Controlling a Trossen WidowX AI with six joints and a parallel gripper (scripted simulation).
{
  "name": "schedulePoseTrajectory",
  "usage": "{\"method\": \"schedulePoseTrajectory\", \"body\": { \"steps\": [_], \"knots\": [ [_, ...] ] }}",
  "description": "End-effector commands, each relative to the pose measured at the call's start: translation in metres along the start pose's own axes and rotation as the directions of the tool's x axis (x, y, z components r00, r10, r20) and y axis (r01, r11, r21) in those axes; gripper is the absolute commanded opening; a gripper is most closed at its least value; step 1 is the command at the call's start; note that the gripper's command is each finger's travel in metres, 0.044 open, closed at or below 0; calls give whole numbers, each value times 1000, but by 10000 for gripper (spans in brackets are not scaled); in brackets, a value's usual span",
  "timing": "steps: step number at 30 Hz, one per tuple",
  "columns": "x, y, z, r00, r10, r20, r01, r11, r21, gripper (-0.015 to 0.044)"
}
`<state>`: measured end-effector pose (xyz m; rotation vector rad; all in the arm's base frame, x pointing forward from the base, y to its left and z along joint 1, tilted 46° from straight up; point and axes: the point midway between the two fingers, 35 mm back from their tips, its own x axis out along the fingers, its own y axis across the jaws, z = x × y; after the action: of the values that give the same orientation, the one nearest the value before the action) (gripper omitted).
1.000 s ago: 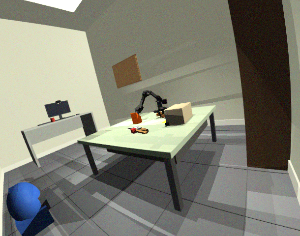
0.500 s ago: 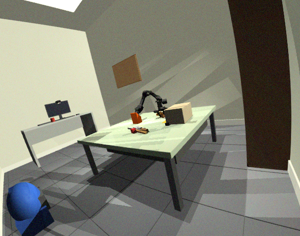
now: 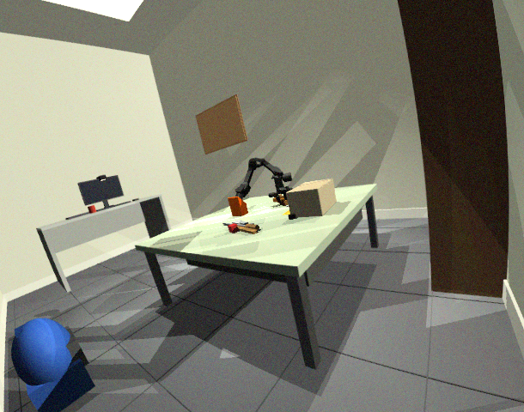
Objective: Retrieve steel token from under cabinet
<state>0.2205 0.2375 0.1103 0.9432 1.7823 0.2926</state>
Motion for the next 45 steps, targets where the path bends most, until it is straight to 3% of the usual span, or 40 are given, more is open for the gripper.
{"method": "schedulePoseTrajectory", "body": {
  "steps": [1, 7, 11, 45],
  "knots": [
    [0, 0, 0, 1000, 0, -1, 0, 1000, -1, 145],
    [0, 0, 0, 1000, 0, -1, 0, 1000, -1, 105],
    [0, 0, 0, 1000, 0, -1, 0, 1000, -1, 0],
    [0, 0, 40, 1000, -5, 2, 5, 1000, -5, 0]
  ]
}}
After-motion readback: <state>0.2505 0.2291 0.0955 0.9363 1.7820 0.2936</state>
